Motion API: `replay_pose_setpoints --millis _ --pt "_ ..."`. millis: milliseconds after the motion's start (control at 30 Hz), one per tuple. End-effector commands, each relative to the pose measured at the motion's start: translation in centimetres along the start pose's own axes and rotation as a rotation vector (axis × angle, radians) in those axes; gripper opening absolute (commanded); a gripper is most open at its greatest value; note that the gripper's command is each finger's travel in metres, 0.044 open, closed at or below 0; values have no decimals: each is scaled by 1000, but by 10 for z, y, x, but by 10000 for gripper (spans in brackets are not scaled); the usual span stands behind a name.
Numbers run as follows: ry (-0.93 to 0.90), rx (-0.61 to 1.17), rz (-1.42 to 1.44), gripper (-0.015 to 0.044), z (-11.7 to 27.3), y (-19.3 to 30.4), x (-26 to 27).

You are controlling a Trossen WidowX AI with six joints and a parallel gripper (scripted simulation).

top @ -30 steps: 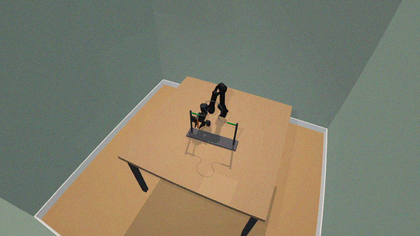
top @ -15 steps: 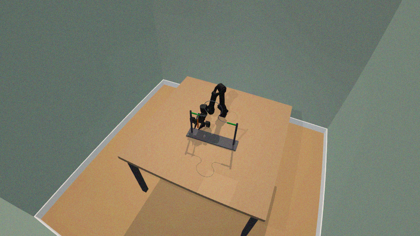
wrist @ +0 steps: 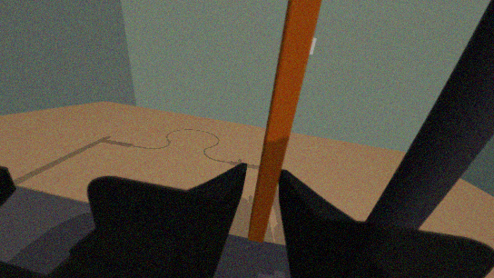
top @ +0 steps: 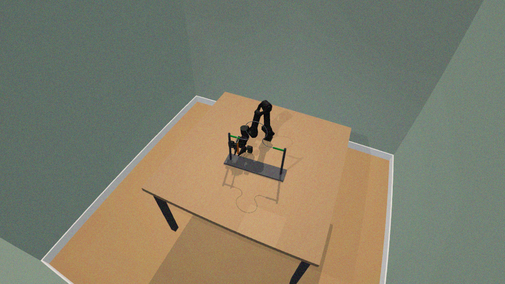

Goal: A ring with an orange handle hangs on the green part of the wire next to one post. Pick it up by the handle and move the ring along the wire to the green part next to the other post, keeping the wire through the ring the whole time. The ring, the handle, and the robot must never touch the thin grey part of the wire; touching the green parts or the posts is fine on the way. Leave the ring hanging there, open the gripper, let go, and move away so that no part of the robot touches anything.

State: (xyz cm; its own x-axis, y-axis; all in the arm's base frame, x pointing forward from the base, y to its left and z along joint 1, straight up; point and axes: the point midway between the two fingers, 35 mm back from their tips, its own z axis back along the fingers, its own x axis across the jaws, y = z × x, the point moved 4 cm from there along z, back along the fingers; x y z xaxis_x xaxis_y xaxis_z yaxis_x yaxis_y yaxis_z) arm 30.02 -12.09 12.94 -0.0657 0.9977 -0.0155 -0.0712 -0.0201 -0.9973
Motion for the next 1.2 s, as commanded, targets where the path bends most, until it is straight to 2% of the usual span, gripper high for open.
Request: replay_pose_setpoints --millis 0,233,1167 --pt "0 0 0 29 0 0 0" --pt "0 0 0 -150 0 0 0" --pt "-8 -1 -3 -150 1 -17 -2"
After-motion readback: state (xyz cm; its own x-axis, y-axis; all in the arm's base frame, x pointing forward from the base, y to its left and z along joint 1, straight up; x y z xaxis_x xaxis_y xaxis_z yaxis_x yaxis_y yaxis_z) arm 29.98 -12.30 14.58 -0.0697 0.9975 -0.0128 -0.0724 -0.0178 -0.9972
